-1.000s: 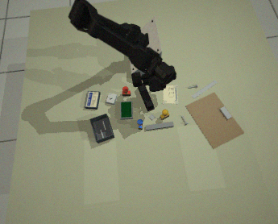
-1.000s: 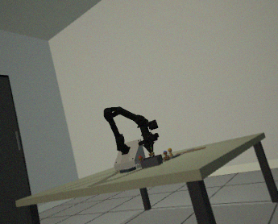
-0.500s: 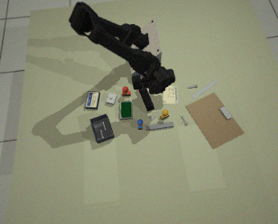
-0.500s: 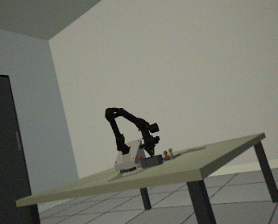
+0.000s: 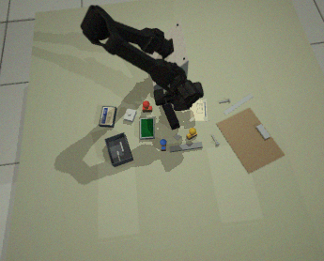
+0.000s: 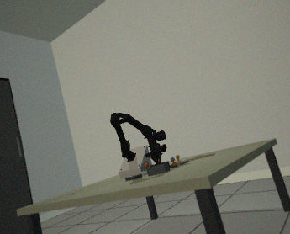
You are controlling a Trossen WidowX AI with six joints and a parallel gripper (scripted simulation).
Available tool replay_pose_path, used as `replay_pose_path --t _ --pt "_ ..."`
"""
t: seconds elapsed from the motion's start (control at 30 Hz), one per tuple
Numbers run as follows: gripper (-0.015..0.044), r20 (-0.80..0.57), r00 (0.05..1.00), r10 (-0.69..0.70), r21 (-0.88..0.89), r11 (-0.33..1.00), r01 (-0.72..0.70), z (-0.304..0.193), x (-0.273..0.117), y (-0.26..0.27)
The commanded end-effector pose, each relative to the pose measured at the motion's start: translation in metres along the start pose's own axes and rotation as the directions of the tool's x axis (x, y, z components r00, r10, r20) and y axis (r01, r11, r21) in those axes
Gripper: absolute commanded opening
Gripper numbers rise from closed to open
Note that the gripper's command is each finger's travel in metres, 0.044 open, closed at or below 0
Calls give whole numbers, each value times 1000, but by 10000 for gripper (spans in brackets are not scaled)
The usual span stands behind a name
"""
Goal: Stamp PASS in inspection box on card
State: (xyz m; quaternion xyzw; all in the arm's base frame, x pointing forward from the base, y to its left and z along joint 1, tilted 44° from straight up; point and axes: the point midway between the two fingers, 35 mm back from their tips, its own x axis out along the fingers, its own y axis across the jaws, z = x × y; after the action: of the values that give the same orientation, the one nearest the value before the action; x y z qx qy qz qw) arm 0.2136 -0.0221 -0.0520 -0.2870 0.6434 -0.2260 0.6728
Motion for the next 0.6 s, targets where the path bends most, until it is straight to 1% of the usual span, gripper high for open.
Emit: replay_pose_path --t 0.0,0.17,0.27,0.3,0.4,0.5,0.57 --pt "131 0 1000 0 0 1000 0 0 0 0" --pt "262 0 1000 0 0 1000 0 0 0 0" --pt "268 0 1000 1 0 1000 -1 1 -3 0" --pt "268 1 1000 4 -1 1000 -4 3 -10 2" --pt "268 0 1000 11 -6 1000 -11 8 -56 6" --pt "268 -4 1000 3 -9 1000 -3 4 -107 5" --pt "268 -5 1000 -1 -9 1000 1 1 -119 3"
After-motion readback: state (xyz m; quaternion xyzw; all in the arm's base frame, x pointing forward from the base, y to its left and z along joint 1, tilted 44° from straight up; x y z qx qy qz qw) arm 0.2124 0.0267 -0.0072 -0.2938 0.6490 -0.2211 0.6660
